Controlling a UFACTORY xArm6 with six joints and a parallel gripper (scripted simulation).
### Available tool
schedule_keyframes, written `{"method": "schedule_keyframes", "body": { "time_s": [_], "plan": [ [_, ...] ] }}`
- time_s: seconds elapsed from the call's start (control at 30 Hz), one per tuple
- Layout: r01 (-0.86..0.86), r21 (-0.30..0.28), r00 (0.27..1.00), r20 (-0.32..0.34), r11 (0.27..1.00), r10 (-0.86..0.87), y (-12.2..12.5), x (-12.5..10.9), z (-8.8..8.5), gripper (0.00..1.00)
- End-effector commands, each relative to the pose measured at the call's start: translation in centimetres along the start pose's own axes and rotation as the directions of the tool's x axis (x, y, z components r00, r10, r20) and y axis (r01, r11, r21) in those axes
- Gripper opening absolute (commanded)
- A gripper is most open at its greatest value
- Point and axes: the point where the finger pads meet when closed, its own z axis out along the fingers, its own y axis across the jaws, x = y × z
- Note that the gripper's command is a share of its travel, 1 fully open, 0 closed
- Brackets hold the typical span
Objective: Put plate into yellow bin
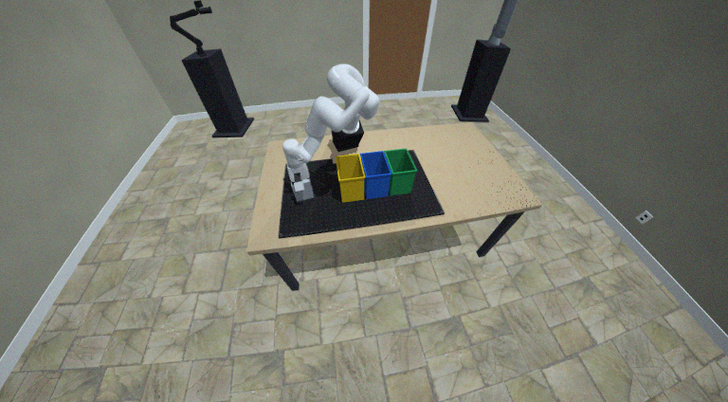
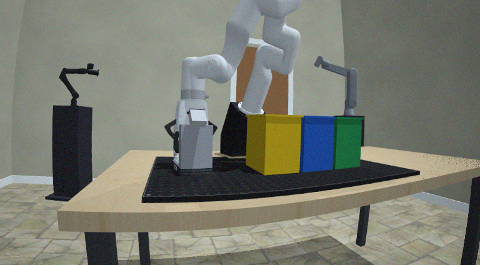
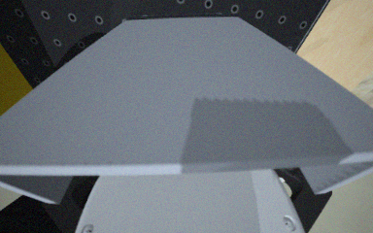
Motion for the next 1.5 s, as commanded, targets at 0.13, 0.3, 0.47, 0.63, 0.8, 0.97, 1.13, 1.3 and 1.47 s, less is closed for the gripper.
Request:
{"method": "schedule_keyframes", "body": {
  "time_s": [0.13,0.3,0.47,0.63,0.8,0.97,1.13,1.3,1.47],
  "plan": [
    [0.000,-0.002,1.000,-0.001,1.000,0.000,0.1,0.1,-0.6,0.00],
    [0.000,-0.002,1.000,-0.001,1.000,0.000,0.1,0.1,-0.7,0.00],
    [0.000,-0.002,1.000,-0.001,1.000,0.000,0.1,0.1,-0.7,0.00],
    [0.000,-0.002,1.000,-0.001,1.000,0.000,0.1,0.1,-1.4,0.00],
    [0.000,-0.003,1.000,-0.001,1.000,0.000,0.1,0.1,-2.2,0.00],
    [0.001,-0.003,1.000,-0.001,1.000,-0.001,0.1,0.1,-2.9,0.00],
    [0.001,-0.003,1.000,-0.001,1.000,-0.001,0.1,0.1,-3.6,0.00],
    [0.001,-0.003,1.000,-0.001,1.000,-0.001,0.1,0.1,-4.4,0.00],
    [0.001,-0.003,1.000,-0.001,1.000,-0.001,0.1,0.1,-5.2,0.00]
  ]
}}
